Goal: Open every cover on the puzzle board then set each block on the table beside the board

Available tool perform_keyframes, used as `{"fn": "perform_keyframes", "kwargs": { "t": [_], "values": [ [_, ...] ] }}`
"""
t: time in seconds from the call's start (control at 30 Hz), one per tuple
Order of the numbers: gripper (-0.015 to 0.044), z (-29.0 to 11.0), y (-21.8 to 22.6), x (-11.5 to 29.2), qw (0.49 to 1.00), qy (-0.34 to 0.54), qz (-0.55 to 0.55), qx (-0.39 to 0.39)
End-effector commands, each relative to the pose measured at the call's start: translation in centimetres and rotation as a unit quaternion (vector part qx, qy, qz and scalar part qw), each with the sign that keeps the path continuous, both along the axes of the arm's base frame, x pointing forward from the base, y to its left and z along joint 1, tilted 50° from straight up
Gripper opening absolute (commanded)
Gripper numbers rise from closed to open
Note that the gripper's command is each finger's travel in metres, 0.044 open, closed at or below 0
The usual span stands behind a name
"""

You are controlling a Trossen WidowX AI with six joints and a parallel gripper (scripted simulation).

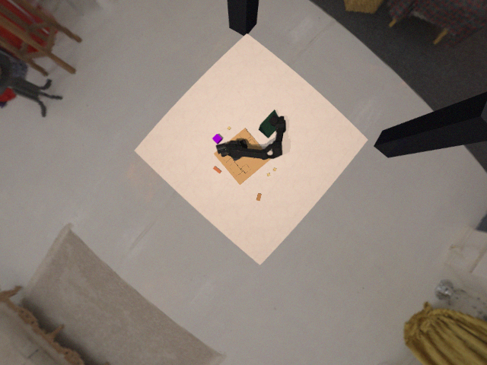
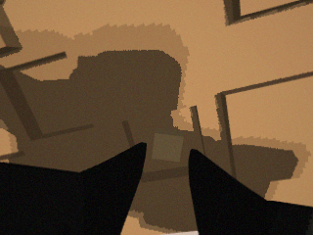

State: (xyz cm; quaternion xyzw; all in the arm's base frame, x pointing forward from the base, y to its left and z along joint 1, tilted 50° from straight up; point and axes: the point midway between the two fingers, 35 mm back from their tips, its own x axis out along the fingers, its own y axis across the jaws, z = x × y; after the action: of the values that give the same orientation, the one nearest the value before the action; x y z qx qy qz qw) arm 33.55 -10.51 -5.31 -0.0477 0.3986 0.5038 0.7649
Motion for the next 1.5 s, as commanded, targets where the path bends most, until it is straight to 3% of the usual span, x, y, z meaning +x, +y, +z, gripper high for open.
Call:
{"fn": "perform_keyframes", "kwargs": {
  "t": [0.0,0.57,0.9,1.47],
  "values": [
    [0.0144,0.0,0.1,0.0,1.0,0.0,-0.002,0.002],
    [0.0144,-0.8,0.9,0.2,1.0,0.0,-0.002,0.002],
    [0.008,-0.7,0.7,0.2,1.0,-0.001,0.0,0.0],
    [0.008,0.4,-0.5,0.0,1.0,0.0,-0.001,0.0]
  ]
}}
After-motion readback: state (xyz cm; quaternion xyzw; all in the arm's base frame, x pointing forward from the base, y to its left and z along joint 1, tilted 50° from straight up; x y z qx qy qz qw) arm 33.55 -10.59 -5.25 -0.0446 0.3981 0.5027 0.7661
